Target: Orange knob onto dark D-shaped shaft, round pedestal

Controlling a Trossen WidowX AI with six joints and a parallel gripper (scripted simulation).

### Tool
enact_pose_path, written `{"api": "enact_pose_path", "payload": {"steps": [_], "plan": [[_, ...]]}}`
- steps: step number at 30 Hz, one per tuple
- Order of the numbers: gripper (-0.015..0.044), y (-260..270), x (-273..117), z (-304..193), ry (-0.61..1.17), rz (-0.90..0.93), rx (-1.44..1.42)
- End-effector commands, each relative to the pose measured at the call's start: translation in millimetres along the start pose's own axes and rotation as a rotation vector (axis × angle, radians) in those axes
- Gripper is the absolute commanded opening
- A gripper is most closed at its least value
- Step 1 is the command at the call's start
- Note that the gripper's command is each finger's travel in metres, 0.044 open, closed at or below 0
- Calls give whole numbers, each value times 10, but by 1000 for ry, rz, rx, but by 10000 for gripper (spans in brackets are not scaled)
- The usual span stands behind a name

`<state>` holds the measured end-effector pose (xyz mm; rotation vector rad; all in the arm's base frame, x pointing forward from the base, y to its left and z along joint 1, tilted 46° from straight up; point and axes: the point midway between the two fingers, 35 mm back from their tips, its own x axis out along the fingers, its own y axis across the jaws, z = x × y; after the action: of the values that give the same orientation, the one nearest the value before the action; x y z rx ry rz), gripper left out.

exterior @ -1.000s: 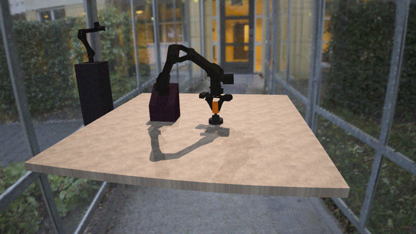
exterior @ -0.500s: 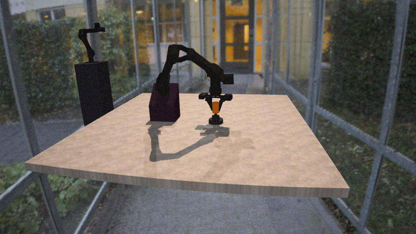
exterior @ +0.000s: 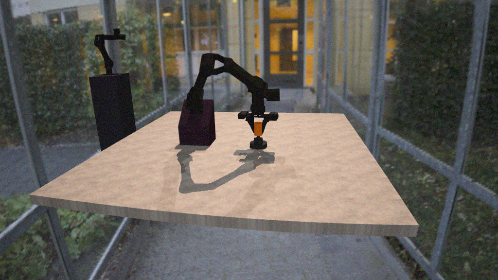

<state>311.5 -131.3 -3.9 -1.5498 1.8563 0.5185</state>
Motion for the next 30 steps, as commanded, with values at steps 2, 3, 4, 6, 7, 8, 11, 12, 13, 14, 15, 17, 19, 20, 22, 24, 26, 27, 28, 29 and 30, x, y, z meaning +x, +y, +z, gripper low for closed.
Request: {"api": "enact_pose_path", "payload": {"steps": [2,3,4,6,7,8,11,12,13,14,15,17,19,20,22,24,26,27,28,29,30], "plan": [[0,-4,6,2,0,-1,-2],[0,-4,6,2,0,-1,-2],[0,-5,6,2,0,-1,-2],[0,-5,9,2,0,-1,-2],[0,-5,9,2,0,-1,-2],[0,-5,9,2,0,-1,-2],[0,-6,-17,2,0,-1,-2],[0,-7,-28,2,0,-1,-2],[0,-7,-33,1,0,-1,-2],[0,-7,-39,-1,0,-1,-2],[0,-8,-43,-2,-1,-1,-2],[0,-9,-43,-2,0,-1,-28],[0,-11,-45,-3,0,-1,-88],[0,-12,-45,-3,0,-1,-127],[0,-13,-40,-3,0,-1,-201],[0,-11,-32,-3,0,-1,-212],[0,-6,-24,-2,0,-1,-212],[0,-4,-20,-1,0,-1,-212],[0,-2,-16,-1,0,-1,-212],[0,-1,-12,-1,0,-1,-212],[0,-1,-12,-1,0,-1,-212]]}}
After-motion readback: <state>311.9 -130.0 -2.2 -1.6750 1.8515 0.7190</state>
